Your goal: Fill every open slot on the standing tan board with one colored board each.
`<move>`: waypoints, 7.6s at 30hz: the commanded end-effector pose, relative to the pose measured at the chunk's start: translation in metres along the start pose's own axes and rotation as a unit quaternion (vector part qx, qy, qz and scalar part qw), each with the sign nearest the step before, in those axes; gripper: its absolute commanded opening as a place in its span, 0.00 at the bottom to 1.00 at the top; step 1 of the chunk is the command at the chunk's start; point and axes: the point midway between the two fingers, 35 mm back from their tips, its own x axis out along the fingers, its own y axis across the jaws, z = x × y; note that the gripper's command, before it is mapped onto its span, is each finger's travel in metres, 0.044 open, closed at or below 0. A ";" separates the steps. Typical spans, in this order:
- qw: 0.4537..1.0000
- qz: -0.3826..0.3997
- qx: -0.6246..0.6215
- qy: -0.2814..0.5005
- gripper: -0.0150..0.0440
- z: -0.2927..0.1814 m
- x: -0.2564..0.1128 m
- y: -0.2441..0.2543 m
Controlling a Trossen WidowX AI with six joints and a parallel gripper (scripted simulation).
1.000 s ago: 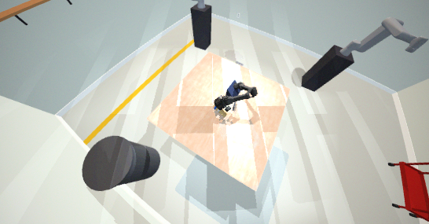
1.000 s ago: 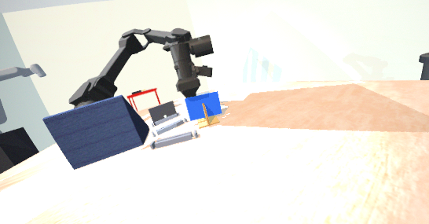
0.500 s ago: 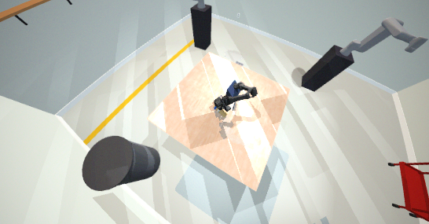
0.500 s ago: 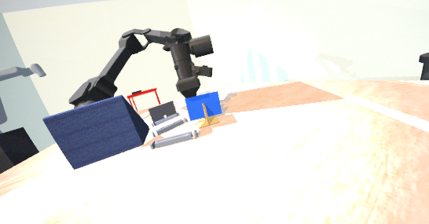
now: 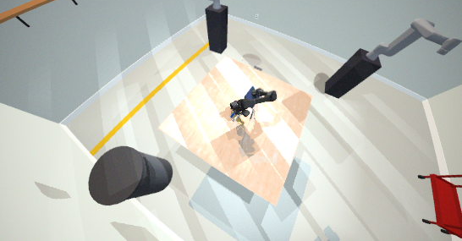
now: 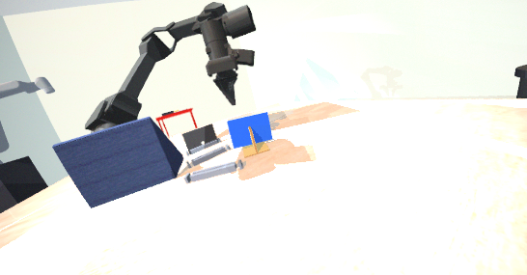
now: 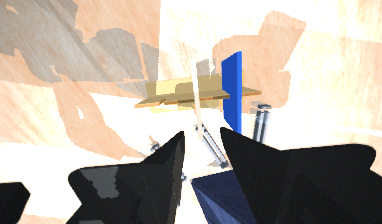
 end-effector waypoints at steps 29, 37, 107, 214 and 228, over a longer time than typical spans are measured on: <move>0.970 -0.049 -0.235 -0.044 0.57 -0.163 -0.054 0.067; 0.975 0.002 -0.224 0.008 0.57 -0.161 0.013 0.062; 0.974 0.004 -0.225 0.007 0.25 -0.163 0.090 0.064; 1.000 -0.001 -0.002 0.005 0.25 -0.010 -0.005 0.052; 1.000 0.000 -0.002 0.005 0.25 -0.009 0.016 0.052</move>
